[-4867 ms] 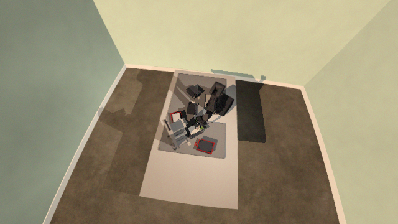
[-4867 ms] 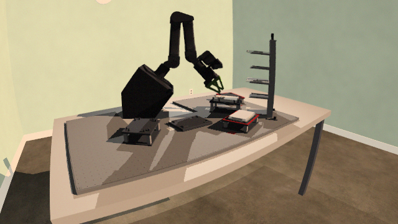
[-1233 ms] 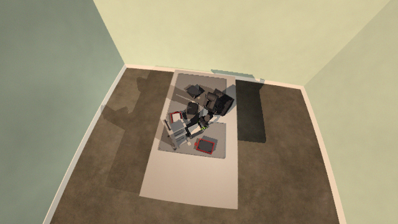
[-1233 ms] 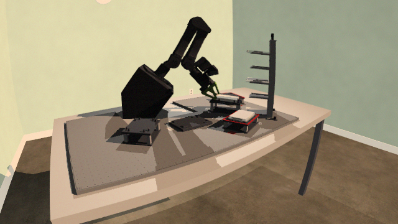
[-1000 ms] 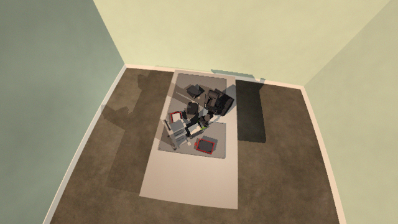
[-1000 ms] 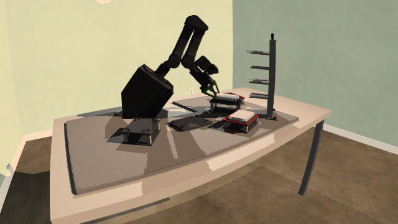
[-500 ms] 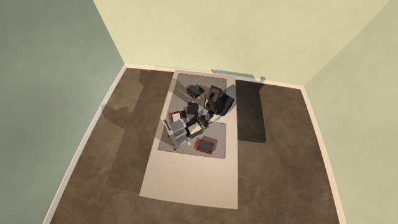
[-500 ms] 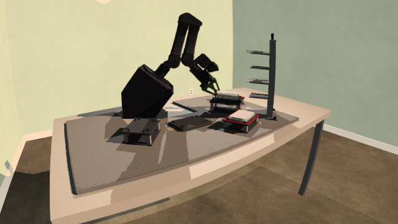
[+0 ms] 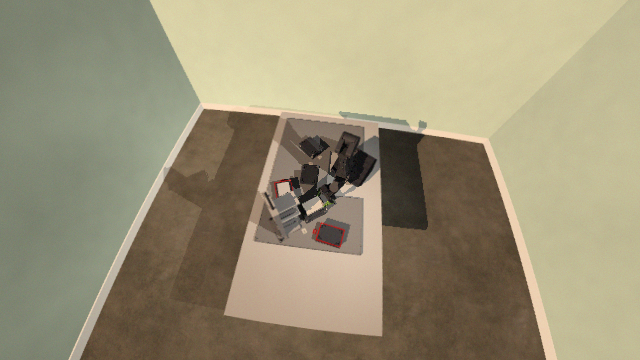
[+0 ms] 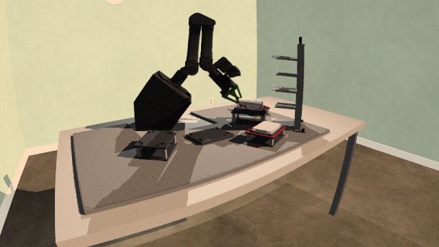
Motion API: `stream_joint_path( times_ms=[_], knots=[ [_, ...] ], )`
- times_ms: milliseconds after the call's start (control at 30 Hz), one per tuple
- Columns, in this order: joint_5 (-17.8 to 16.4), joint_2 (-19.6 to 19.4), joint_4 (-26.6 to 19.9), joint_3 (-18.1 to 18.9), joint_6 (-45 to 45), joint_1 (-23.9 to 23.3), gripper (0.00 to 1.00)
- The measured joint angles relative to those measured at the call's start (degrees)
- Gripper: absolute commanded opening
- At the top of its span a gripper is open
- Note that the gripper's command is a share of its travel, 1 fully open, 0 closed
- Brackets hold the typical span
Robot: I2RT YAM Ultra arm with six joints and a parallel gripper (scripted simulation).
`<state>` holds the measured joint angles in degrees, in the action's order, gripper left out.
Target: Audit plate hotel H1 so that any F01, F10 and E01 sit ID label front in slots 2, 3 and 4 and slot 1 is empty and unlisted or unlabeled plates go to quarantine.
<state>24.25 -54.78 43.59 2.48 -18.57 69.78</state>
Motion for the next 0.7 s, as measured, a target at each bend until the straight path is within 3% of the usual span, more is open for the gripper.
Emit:
stream_joint_path(
  times_ms=[700],
  knots=[
    [0.8, 12.5, -14.3, 1.6, -0.2, 0.9, 0.86]
  ],
)
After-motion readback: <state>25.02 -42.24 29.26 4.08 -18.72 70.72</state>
